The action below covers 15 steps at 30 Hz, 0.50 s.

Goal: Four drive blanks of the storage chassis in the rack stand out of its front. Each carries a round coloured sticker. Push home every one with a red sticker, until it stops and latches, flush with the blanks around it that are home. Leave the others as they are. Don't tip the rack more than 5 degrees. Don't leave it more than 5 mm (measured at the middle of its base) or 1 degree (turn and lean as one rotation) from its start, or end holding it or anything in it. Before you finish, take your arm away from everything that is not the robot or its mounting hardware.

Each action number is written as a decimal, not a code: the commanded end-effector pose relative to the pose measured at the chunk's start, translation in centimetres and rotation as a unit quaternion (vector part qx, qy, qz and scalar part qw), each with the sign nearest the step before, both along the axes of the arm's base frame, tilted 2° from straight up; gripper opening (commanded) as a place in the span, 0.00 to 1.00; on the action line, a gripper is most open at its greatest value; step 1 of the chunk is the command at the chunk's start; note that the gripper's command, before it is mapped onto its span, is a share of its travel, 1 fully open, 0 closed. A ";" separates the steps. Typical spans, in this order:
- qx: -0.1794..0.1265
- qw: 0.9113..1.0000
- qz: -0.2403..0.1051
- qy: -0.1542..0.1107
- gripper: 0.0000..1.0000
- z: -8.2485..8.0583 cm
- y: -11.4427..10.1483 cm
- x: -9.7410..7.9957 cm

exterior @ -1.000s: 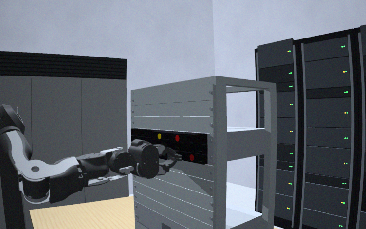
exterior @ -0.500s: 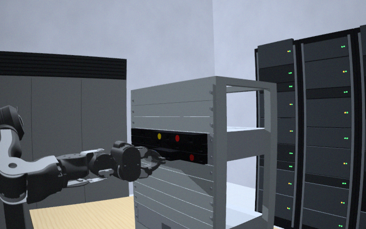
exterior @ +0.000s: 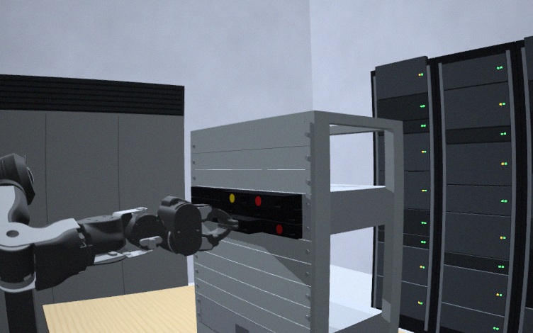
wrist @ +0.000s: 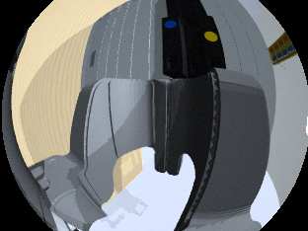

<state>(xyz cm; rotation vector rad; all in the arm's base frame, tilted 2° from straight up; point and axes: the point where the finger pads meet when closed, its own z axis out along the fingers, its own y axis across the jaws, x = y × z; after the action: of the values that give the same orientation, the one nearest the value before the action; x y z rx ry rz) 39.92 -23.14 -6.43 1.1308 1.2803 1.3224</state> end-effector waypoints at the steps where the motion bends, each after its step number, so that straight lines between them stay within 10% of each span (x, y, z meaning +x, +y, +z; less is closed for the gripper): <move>1: 0.005 1.000 -0.006 -0.007 0.00 2.1 -0.7 -0.1; 15: 0.004 1.000 -0.002 -0.002 0.00 3.8 -0.9 0.3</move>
<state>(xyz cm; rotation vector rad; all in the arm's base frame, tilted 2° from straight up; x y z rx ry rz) 40.22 -24.09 -2.52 1.1356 1.2604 1.3335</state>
